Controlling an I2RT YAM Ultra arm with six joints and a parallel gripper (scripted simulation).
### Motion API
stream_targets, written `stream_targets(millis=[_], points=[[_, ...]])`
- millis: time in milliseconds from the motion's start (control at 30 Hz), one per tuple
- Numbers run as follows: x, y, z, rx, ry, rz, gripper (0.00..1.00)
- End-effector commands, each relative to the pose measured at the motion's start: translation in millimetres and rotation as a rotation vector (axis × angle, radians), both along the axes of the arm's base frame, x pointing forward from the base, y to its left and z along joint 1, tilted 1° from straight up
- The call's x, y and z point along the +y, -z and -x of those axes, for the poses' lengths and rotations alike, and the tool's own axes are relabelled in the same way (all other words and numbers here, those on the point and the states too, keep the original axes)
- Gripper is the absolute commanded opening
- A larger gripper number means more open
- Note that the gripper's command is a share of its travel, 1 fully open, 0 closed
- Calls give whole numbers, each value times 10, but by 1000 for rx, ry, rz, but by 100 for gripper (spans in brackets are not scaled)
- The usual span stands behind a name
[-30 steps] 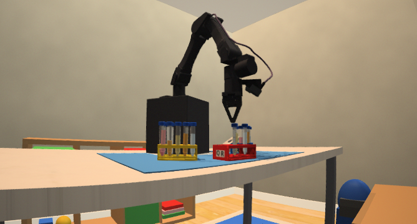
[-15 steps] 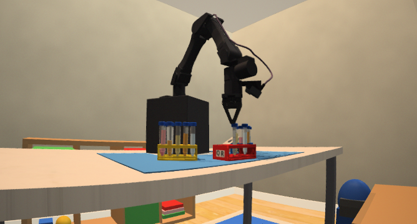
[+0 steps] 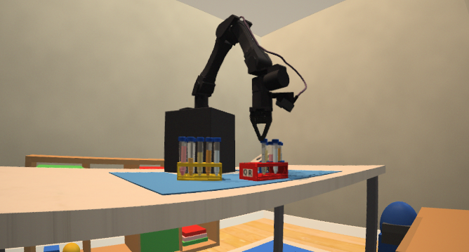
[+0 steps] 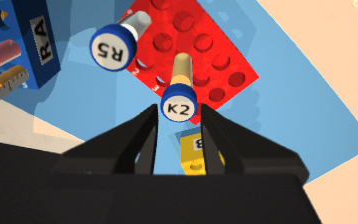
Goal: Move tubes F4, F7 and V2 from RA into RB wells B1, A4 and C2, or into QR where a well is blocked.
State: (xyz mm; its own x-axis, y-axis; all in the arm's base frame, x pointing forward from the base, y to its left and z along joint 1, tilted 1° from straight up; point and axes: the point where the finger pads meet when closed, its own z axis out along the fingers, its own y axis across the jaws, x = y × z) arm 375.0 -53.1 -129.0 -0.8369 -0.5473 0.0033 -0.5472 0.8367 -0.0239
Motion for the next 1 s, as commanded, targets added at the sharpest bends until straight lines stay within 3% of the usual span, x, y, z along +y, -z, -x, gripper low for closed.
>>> stream_targets(millis=[0,367,400,967], points=[[67,73,4,2,-7,-7,30],[64,30,-33,-6,-7,-6,30],[64,30,-33,-6,-7,-6,0],[69,30,-33,-7,-8,-9,0]])
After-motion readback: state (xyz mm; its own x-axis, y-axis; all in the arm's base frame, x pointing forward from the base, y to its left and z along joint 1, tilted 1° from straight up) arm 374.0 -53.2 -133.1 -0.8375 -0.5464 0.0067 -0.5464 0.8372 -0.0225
